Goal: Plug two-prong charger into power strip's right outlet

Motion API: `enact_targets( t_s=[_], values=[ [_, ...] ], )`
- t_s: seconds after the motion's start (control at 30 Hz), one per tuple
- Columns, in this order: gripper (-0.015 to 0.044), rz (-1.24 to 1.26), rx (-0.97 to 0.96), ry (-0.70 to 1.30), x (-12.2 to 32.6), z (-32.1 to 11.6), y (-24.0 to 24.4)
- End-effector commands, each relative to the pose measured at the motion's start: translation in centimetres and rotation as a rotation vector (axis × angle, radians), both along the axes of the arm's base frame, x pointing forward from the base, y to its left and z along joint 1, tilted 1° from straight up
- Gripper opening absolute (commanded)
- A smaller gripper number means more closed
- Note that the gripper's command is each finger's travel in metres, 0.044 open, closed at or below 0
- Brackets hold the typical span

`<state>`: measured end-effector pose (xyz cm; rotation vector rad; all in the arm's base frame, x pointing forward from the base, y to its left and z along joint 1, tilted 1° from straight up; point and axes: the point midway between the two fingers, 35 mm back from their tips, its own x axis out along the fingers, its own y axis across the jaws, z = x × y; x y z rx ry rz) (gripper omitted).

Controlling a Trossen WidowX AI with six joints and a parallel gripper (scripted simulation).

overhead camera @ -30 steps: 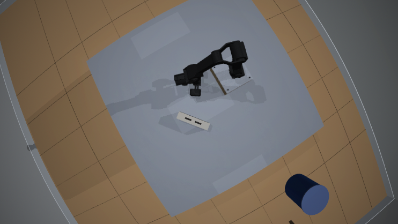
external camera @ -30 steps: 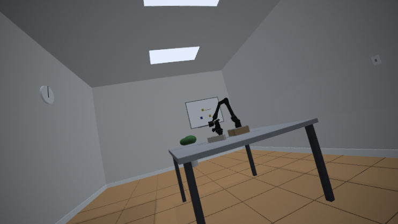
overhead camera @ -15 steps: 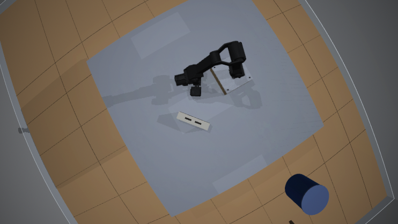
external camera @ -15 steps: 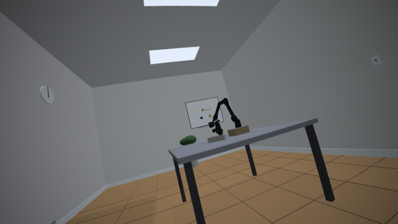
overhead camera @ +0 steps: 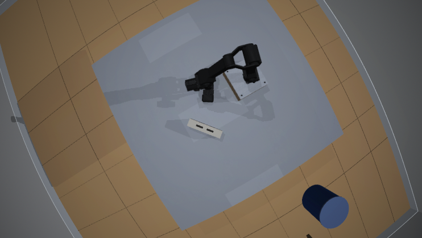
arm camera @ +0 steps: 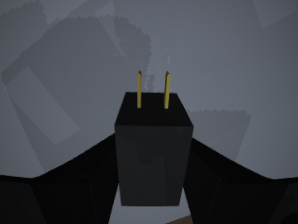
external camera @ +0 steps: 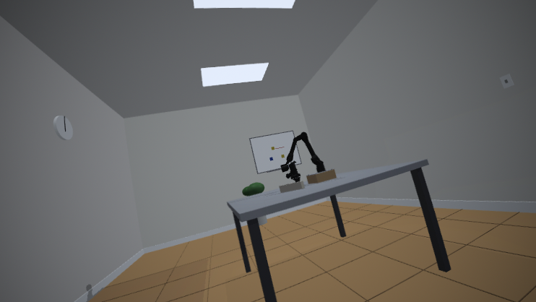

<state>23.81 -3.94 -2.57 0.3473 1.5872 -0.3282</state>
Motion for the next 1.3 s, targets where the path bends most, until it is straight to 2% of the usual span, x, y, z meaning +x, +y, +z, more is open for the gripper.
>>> enact_targets(
  t_s=[0.0, 0.33, 0.53, 1.27],
  values=[
    [0.0, 0.001, -0.001, -0.014, 0.3, 1.4, 0.0],
    [0.0, 0.002, 0.002, -0.013, -0.3, 5.0, 0.0],
    [0.0, 0.024, 0.002, -0.014, -0.4, 5.2, 0.2],
    [0.0, 0.499, -0.012, -0.019, 2.4, 3.7, 3.6]
  ],
)
